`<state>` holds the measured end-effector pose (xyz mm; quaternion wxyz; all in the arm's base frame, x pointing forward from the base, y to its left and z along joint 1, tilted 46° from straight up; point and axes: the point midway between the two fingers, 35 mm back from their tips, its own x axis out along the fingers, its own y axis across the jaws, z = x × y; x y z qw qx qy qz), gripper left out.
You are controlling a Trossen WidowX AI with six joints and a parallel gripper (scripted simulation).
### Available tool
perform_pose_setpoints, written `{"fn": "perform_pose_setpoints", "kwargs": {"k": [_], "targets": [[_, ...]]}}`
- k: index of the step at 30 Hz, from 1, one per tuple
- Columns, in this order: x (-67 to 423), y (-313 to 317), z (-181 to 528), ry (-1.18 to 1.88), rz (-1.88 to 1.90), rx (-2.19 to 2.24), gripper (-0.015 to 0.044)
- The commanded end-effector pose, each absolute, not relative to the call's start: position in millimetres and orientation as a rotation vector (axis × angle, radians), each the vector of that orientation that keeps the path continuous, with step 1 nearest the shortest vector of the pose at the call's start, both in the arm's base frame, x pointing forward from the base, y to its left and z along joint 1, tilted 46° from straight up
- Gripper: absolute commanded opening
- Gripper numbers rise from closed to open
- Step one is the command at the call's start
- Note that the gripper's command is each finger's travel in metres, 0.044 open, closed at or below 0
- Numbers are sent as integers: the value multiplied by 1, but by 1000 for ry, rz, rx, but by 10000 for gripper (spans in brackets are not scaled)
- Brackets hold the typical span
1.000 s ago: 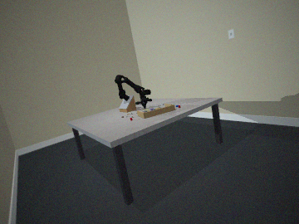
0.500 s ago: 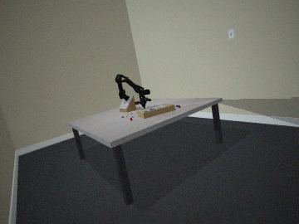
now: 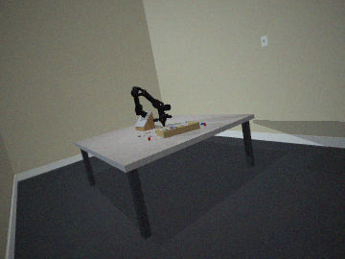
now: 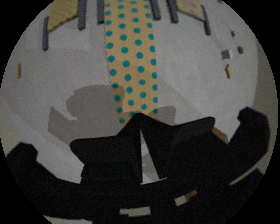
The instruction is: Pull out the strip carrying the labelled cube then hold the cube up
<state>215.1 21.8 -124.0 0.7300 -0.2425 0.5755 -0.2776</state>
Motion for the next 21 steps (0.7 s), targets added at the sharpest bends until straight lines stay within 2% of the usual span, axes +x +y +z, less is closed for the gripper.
{"fn": "perform_pose_setpoints", "kwargs": {"k": [1,13,21], "targets": [[208,17,-126,1286,-622,-541,0],[209,51,-95,1286,-620,-539,0],[239,50,-88,1258,-664,-480,210]]}}
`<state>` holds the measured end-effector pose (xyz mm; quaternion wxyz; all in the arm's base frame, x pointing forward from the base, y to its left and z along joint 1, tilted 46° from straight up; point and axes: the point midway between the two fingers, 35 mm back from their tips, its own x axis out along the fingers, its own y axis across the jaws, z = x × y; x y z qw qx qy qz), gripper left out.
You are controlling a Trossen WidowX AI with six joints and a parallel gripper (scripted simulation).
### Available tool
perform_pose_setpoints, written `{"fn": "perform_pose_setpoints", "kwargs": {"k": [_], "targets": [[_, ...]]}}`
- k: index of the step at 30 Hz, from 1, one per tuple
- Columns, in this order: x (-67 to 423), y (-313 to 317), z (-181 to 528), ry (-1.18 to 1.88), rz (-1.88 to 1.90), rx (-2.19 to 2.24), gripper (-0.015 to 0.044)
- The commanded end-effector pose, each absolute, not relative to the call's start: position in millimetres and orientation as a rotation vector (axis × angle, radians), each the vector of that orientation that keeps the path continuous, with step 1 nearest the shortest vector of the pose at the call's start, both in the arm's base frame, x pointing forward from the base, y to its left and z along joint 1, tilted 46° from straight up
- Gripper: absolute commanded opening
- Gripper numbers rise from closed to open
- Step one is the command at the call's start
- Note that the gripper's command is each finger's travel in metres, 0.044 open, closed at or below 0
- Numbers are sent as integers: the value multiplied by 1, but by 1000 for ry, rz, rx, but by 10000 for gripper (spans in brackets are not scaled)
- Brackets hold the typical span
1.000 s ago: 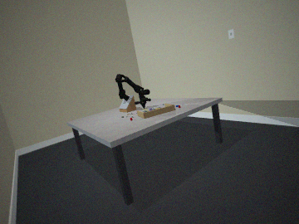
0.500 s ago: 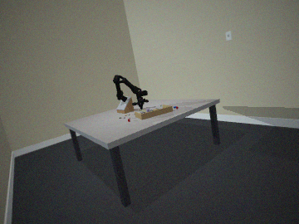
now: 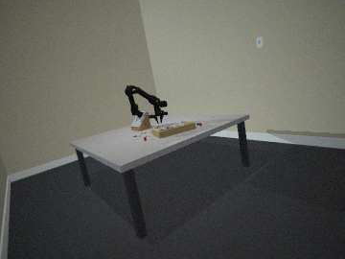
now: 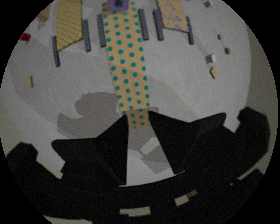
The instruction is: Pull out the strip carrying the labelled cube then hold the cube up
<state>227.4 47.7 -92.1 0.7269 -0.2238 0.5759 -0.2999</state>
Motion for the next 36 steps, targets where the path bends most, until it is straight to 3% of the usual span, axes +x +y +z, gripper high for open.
{"fn": "perform_pose_setpoints", "kwargs": {"k": [1,9,36], "targets": [[244,50,-87,1258,-664,-480,236],[270,51,-79,1257,-664,-480,440],[361,62,-49,1253,-665,-478,440]]}}
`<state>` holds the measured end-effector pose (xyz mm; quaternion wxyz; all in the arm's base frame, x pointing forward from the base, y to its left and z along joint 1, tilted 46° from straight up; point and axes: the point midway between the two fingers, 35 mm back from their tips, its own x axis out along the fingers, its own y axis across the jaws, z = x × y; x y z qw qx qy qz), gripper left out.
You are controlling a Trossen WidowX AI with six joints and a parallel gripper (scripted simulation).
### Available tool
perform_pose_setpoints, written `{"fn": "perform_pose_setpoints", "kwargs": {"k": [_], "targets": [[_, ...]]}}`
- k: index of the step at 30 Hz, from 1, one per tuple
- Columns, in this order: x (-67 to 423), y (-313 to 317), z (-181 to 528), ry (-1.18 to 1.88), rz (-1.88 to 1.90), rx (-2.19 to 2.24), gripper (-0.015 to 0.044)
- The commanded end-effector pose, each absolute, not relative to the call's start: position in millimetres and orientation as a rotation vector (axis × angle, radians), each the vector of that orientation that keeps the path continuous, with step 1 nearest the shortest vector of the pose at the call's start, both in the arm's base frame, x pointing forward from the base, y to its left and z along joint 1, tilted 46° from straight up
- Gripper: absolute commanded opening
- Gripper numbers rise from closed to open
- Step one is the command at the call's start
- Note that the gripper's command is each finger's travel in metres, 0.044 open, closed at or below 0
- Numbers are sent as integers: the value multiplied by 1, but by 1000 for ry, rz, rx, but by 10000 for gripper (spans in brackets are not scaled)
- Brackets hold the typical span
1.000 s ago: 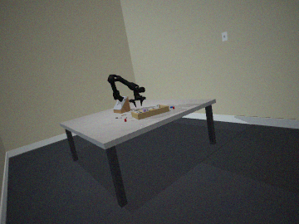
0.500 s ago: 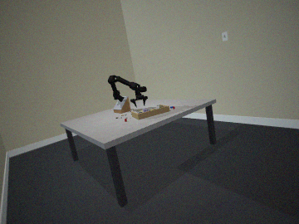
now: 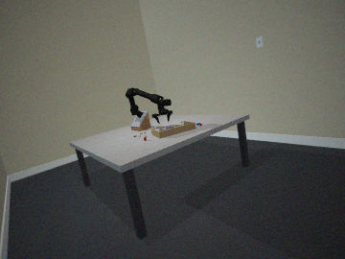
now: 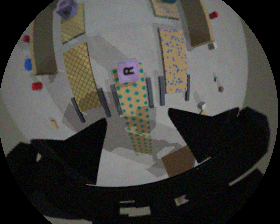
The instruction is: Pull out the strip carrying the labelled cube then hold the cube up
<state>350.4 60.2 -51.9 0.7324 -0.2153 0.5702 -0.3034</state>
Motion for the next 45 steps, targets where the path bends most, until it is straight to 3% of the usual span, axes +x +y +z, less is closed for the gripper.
{"fn": "perform_pose_setpoints", "kwargs": {"k": [1,14,22,45], "targets": [[365,62,-48,1253,-665,-478,440],[408,67,-34,1251,-665,-477,440],[410,60,-41,1251,-665,-477,250],[416,33,-67,1250,-666,-479,250]]}}
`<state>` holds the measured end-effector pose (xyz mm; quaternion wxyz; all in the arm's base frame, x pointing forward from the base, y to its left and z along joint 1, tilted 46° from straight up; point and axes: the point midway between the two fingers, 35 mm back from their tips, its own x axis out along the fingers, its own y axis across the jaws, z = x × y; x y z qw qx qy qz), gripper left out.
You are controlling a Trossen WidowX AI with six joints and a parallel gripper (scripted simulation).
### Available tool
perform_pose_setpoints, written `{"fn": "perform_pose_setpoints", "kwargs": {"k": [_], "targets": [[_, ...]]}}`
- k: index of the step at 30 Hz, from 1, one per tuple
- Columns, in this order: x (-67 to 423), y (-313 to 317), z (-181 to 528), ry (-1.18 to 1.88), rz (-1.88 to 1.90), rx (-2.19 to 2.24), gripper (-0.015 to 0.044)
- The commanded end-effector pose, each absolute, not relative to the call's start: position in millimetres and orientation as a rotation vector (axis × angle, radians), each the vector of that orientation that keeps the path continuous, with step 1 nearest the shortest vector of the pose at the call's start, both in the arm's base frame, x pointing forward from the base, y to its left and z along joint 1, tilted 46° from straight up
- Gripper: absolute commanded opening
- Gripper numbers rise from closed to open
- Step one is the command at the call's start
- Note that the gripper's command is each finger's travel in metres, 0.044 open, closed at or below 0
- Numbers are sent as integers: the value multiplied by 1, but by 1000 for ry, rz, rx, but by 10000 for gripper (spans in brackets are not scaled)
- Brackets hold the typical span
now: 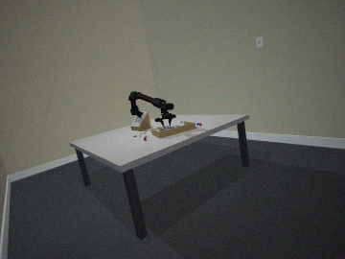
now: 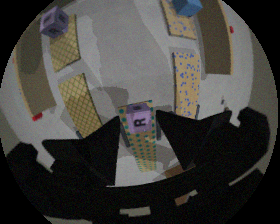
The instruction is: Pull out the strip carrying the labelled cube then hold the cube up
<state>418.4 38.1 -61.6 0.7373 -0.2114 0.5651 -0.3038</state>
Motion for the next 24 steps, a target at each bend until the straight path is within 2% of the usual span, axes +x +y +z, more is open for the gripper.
{"fn": "perform_pose_setpoints", "kwargs": {"k": [1,10,14,20,24], "targets": [[416,32,-68,1250,-666,-479,250],[417,28,-72,1250,-667,-479,250],[418,29,-70,1245,-669,-468,145],[418,29,-70,1245,-669,-468,105],[416,30,-69,1245,-669,-468,0]]}}
